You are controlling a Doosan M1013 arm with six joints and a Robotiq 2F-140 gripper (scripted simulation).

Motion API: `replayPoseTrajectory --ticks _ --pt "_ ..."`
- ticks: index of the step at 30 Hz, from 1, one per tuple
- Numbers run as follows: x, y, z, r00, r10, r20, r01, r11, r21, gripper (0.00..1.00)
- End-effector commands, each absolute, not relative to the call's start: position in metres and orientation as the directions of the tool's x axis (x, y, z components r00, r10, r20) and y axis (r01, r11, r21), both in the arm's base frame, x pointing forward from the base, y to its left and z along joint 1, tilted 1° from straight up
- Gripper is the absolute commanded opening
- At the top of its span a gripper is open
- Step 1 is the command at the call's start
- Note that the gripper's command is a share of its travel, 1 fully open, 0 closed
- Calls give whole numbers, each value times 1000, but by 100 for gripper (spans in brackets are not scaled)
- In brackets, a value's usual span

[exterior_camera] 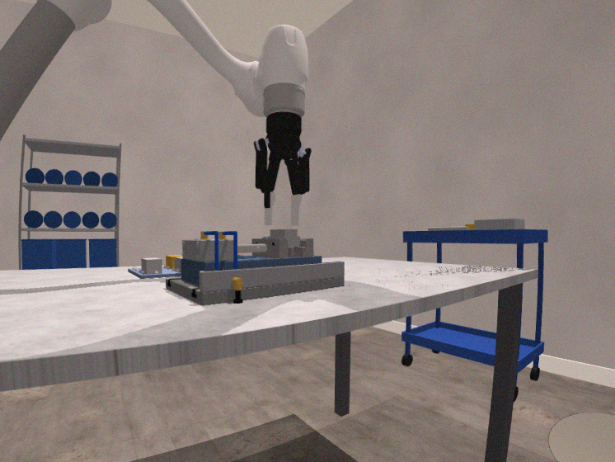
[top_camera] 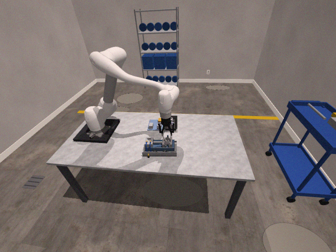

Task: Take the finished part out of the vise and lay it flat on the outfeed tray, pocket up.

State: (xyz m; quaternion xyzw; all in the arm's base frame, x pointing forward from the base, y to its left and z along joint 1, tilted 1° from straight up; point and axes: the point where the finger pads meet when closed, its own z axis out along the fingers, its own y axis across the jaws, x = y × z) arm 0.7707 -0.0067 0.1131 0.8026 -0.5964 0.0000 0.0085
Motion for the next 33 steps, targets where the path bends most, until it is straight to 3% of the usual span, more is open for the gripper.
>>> replayPoseTrajectory --ticks 1,33 --pt "769 -10 111 295 -955 13 -955 -295 14 40" --pt "769 -10 107 295 -955 13 -955 -295 14 40"
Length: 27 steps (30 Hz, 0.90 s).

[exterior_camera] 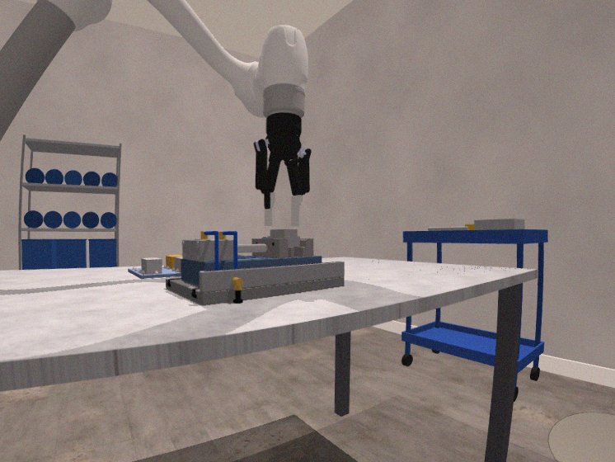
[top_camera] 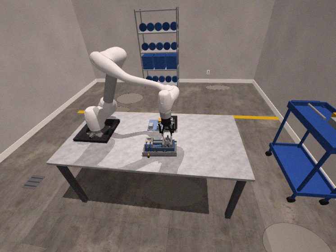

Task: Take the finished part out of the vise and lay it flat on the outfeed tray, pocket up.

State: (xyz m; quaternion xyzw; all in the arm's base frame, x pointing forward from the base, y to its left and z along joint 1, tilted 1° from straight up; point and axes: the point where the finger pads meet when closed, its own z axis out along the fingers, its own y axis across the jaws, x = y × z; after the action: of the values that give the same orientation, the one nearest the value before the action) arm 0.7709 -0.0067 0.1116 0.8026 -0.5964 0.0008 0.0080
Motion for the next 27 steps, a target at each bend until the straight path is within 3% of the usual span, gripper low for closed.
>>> replayPoseTrajectory --ticks 1,27 --pt "769 -10 107 295 -955 13 -955 -295 14 40" --pt "769 -10 97 295 -955 13 -955 -295 14 40"
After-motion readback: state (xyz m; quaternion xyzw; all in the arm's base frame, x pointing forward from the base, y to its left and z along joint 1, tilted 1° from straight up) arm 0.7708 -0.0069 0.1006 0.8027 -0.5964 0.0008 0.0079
